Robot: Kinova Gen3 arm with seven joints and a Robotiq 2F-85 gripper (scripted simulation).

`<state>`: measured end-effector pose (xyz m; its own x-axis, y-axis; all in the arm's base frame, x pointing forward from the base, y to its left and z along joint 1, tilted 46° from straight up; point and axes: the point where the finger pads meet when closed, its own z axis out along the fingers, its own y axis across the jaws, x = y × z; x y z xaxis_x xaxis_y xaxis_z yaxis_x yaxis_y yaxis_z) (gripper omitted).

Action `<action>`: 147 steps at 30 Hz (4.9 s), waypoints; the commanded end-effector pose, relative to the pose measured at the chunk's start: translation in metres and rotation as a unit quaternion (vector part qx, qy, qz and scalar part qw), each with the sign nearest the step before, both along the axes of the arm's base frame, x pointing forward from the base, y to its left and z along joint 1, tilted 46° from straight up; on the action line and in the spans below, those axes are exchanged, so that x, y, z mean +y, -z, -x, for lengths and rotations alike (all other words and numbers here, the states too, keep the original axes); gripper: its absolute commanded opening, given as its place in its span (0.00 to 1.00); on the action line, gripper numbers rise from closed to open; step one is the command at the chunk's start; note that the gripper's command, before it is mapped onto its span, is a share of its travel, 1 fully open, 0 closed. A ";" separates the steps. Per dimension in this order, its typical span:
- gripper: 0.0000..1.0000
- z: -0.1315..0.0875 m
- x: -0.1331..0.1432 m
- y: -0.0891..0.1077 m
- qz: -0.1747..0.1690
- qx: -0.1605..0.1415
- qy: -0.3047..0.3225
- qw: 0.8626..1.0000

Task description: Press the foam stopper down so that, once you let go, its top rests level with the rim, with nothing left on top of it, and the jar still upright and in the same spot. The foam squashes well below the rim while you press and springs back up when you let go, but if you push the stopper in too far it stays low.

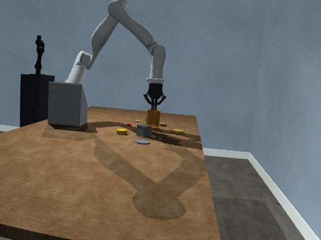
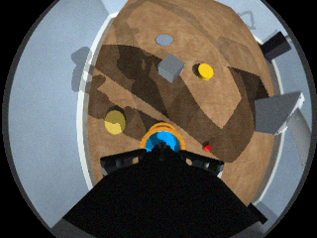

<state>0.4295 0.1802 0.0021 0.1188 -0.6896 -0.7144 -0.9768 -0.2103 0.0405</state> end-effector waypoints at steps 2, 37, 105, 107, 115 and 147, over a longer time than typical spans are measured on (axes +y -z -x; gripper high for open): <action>0.00 0.001 0.001 0.002 0.000 0.000 -0.001 1.000; 0.00 0.002 0.006 0.007 0.000 0.000 -0.001 1.000; 0.00 -0.006 -0.026 -0.025 0.000 0.000 -0.001 1.000; 0.00 -0.007 -0.029 -0.029 0.000 0.000 -0.001 1.000; 0.00 -0.010 -0.040 -0.040 0.000 0.000 -0.001 1.000; 0.00 -0.009 -0.037 -0.037 0.000 0.000 -0.001 1.000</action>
